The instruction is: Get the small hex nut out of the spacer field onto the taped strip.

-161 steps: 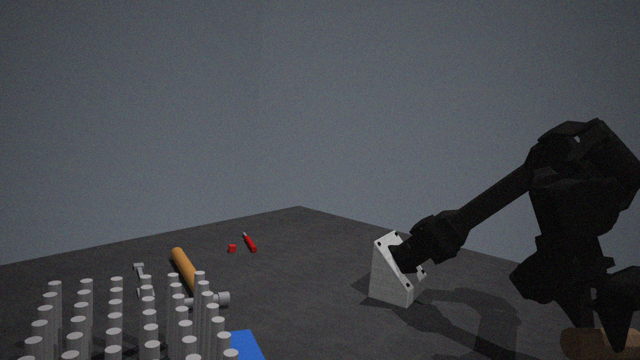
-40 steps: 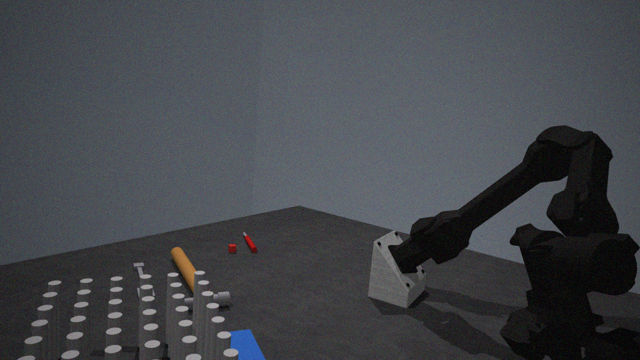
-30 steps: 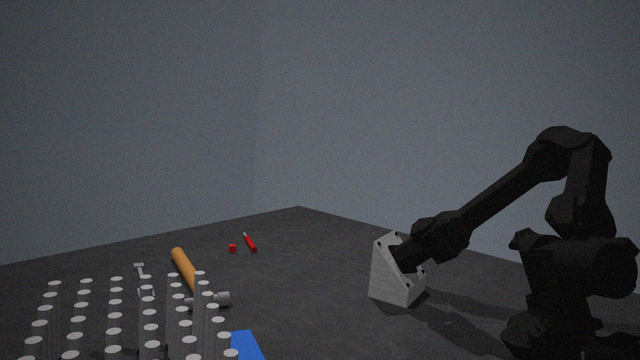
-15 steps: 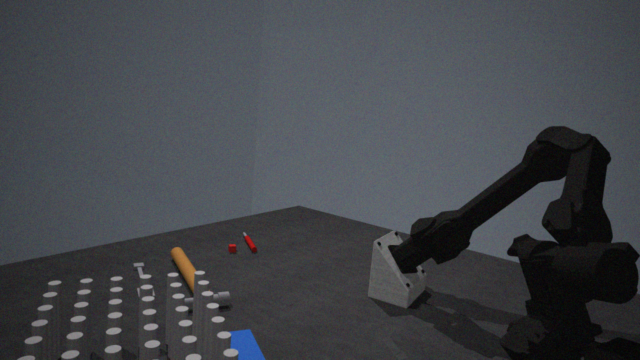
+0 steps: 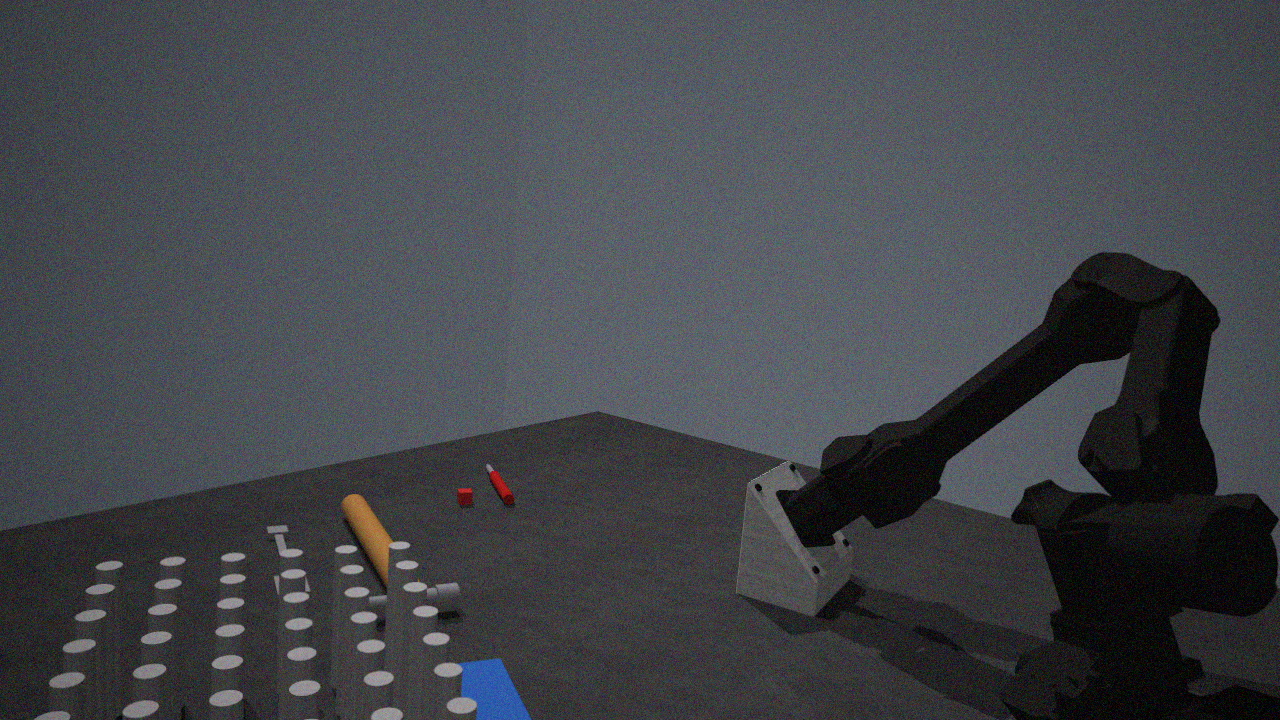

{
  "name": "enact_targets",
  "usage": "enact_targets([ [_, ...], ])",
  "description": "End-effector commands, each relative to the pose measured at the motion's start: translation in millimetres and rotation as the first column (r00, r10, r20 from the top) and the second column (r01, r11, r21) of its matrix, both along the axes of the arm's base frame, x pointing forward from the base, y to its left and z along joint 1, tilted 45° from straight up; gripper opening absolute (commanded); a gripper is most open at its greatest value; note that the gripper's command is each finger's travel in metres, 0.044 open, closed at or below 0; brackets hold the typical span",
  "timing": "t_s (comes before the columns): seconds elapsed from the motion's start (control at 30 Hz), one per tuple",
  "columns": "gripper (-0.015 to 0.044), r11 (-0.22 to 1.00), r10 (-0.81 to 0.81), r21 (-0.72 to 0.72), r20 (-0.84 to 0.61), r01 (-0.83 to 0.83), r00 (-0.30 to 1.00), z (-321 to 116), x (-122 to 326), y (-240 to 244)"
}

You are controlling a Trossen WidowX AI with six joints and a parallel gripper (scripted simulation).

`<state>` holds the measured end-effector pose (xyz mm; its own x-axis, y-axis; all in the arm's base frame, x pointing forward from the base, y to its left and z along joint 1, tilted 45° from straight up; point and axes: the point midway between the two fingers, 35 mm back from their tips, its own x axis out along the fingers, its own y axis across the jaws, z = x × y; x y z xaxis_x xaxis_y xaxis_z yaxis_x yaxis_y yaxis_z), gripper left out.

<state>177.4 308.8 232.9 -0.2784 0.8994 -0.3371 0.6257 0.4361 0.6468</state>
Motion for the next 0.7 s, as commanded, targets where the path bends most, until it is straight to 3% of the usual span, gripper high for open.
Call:
enact_targets([
  [0.0,0.0,1.0,-0.004,0.001,-0.002,0.004,1.0,-0.6,-0.7,1.2],
  [0.3,0.0,1.0,-0.005,0.007,-0.005,0.005,1.0,-3.1,-3.3,4.3],
  [0.67,0.0289,1.0,-0.001,0.006,-0.003,0.001,1.0,-2.8,-2.8,3.4],
])
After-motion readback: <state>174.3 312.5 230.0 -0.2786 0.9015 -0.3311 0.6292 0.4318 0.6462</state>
